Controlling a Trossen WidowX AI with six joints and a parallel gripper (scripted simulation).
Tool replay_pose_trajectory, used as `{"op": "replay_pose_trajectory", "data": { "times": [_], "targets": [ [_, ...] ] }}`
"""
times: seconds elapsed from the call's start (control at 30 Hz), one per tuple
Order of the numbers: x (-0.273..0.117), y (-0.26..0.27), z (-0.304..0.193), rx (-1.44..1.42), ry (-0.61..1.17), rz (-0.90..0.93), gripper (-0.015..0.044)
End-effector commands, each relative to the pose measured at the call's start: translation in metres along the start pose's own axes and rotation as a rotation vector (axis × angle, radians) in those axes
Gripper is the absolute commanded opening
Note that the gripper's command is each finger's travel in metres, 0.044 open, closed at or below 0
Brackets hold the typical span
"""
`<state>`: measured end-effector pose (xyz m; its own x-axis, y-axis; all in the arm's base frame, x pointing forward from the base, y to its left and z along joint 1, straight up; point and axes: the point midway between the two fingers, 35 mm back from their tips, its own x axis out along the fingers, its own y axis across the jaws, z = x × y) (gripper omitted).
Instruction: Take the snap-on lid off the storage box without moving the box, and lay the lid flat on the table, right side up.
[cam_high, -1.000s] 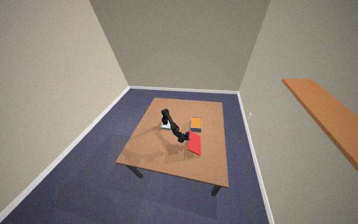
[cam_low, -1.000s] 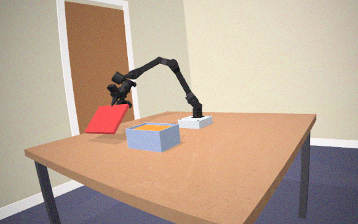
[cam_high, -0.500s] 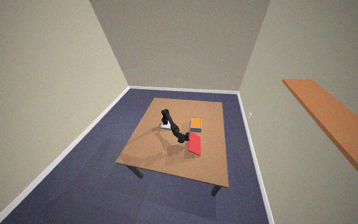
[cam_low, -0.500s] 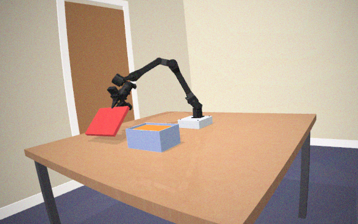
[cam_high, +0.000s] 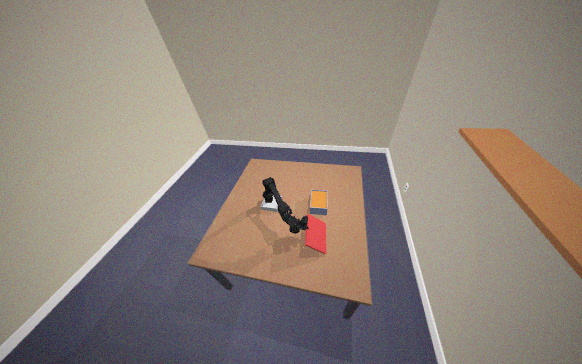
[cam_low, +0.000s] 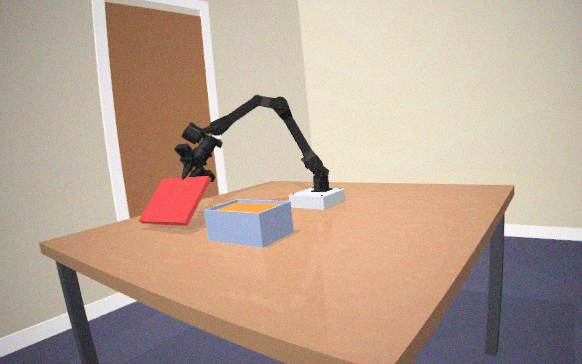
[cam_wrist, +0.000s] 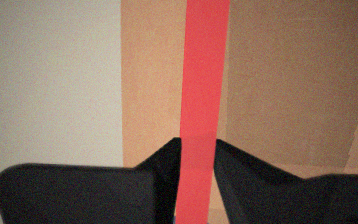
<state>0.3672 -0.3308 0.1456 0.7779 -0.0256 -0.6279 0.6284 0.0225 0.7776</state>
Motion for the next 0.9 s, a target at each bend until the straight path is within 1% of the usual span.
{"op": "replay_pose_trajectory", "data": {
  "times": [0.0,0.87],
  "targets": [
    [0.003,-0.002,-0.001,-0.004,0.005,0.007,0.0],
    [0.016,-0.018,-0.001,-0.004,0.005,0.007,0.0]
  ]
}}
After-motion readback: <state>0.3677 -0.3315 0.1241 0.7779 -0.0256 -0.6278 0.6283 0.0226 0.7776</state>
